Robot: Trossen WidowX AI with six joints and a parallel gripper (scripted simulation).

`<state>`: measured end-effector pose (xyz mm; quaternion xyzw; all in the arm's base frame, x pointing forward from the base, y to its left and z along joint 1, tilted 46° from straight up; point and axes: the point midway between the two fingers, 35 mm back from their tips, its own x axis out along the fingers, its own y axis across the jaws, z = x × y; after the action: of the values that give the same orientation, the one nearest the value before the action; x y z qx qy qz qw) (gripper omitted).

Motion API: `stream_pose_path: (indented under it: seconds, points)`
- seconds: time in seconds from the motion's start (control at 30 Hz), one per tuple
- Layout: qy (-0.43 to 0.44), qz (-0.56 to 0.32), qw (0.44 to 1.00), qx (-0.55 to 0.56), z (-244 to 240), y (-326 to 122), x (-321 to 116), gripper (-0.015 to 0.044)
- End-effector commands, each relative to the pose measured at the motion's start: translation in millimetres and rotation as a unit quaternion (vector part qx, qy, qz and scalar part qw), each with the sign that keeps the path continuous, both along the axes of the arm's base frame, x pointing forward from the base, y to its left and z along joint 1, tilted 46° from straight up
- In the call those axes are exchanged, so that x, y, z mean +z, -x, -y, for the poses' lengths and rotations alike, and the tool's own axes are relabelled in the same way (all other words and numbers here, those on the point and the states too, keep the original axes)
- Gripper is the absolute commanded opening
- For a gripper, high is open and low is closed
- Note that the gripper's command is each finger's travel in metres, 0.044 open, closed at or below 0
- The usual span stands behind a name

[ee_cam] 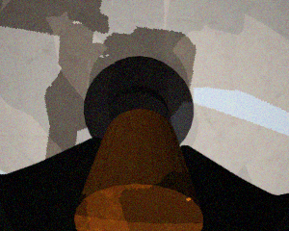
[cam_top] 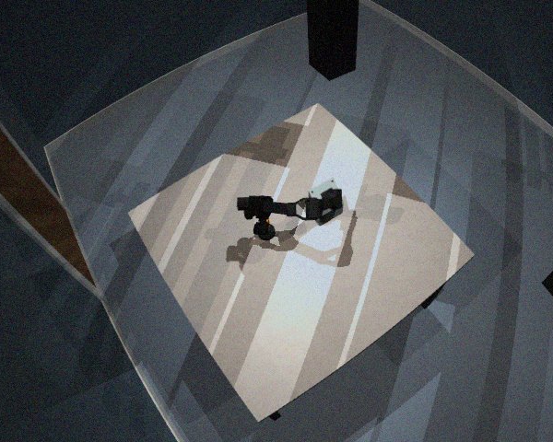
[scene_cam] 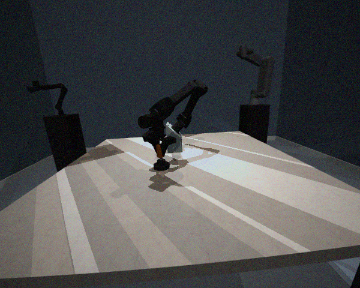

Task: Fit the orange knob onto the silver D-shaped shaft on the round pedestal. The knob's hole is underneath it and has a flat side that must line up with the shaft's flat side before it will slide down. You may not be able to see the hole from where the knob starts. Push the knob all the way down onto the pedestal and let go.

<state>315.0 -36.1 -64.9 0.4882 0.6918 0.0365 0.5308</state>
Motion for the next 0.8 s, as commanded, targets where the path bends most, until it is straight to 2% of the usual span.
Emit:
stream_pose_path:
  seconds: [0.0, 0.77]
  points:
    - [0.002, 0.002, 1.0, 0.001, 1.0, -2.9, 0.9, 0.0]
    - [0.002, -0.001, 1.0, -0.002, 1.3, -0.1, 2.0, 0.0]
